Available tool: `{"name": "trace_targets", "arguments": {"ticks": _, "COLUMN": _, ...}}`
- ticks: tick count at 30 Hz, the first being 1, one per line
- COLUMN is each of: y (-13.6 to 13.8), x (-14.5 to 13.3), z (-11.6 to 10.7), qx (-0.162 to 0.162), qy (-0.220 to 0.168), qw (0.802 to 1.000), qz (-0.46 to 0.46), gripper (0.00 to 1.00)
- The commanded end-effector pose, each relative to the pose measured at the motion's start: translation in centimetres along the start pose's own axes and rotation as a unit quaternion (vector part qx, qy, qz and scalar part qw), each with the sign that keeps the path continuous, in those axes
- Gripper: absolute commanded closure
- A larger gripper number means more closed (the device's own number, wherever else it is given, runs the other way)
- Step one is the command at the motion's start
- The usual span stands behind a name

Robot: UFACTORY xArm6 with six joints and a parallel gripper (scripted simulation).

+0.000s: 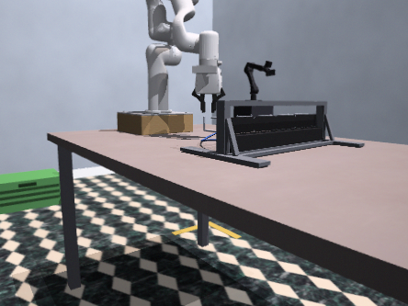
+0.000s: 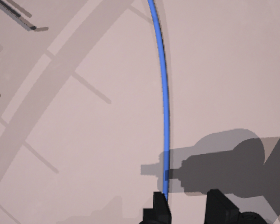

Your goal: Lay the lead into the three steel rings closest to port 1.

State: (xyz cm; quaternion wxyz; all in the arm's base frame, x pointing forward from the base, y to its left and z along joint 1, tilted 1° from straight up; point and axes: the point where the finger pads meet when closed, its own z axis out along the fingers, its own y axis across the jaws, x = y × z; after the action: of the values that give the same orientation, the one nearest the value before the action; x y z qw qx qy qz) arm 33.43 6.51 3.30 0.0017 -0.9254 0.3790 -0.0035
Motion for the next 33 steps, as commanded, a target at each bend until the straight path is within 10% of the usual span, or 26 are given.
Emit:
{"name": "trace_targets", "arguments": {"ticks": 1, "y": -0.2, "x": 0.1, "z": 2.0, "qx": 0.001, "qy": 0.001, "qw": 1.000, "qz": 0.000, "gripper": 0.67}}
{"name": "trace_targets", "arguments": {"ticks": 33, "y": -0.1, "x": 0.2, "z": 8.7, "qx": 0.001, "qy": 0.001, "qw": 1.000, "qz": 0.000, "gripper": 0.67}}
